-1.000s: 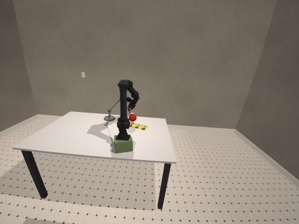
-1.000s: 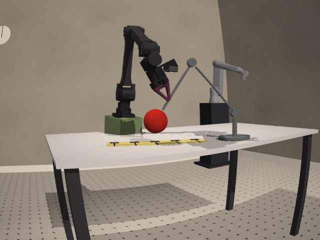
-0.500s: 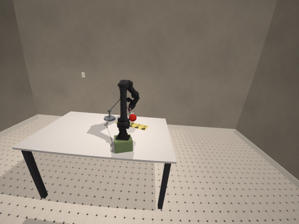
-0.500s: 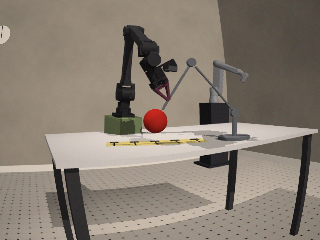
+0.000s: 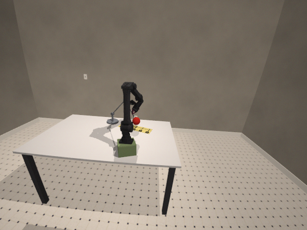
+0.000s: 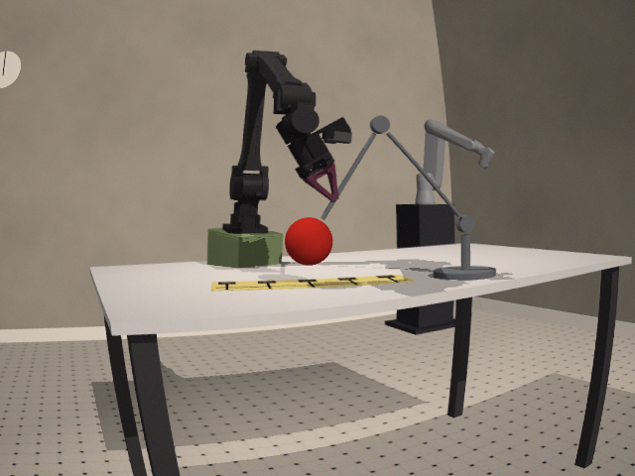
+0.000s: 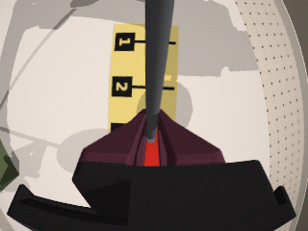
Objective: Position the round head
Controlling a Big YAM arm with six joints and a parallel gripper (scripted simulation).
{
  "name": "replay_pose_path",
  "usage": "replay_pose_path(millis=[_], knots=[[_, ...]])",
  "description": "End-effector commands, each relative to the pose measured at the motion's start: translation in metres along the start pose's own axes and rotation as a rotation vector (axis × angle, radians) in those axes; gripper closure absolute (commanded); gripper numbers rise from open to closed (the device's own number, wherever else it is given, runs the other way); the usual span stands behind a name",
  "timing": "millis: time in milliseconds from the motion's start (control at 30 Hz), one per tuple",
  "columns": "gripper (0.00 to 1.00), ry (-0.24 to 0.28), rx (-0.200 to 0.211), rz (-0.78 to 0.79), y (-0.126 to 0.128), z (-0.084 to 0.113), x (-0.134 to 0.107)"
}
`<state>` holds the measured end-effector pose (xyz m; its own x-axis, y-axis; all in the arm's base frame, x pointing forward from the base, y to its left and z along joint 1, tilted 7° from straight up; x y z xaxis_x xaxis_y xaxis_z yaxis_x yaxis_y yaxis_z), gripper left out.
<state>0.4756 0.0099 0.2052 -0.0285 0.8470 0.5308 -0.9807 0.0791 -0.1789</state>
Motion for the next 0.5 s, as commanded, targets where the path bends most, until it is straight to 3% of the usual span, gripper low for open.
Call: replay_pose_path(millis=[0, 400, 467], knots=[[1.00, 0.037, -0.017, -0.016, 0.003, 0.019, -0.039], [1.00, 0.059, -0.020, -0.031, 0.008, 0.038, -0.089], [1.00, 0.059, -0.020, -0.031, 0.008, 0.038, -0.089]])
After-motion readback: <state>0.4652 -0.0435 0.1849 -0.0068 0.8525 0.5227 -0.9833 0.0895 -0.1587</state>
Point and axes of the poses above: the point where the finger pads meet when closed, its own z axis back along the fingers, its own y axis across the jaws, x = y × z, the point moved 7 cm from there along z, back along the fingers, and after that the axes turned 9 degrees about z, right-handed, at the moved point
